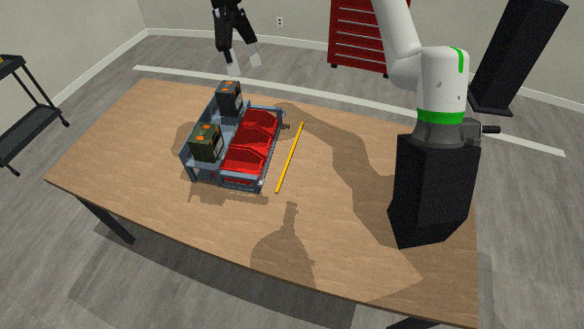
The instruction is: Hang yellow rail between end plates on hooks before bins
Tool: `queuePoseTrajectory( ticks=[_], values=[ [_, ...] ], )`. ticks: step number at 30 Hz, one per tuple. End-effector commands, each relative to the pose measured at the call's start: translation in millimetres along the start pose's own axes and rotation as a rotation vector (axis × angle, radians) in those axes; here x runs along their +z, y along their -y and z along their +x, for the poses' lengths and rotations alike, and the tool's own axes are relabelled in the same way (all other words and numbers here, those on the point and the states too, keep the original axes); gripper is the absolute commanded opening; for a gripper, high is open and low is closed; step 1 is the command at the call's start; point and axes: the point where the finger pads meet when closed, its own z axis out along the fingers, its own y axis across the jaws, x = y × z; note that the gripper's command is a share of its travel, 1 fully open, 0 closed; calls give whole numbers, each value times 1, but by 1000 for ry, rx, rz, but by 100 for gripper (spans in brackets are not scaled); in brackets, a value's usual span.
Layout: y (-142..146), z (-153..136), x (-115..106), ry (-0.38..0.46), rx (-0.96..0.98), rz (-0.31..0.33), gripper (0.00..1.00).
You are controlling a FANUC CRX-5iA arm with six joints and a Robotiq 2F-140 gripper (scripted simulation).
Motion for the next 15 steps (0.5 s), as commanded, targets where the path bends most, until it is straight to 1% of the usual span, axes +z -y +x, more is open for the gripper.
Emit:
queuePoseTrajectory(
  ticks=[1, 4, 9, 15],
  values=[
    [0, 0, -1, -1, -1, 3, 100],
    [0, 0, -1, -1, -1, 3, 100],
    [-43, -14, -50, -150, -70, 118, 100],
    [-43, -14, -50, -150, -70, 118, 100]
  ],
)
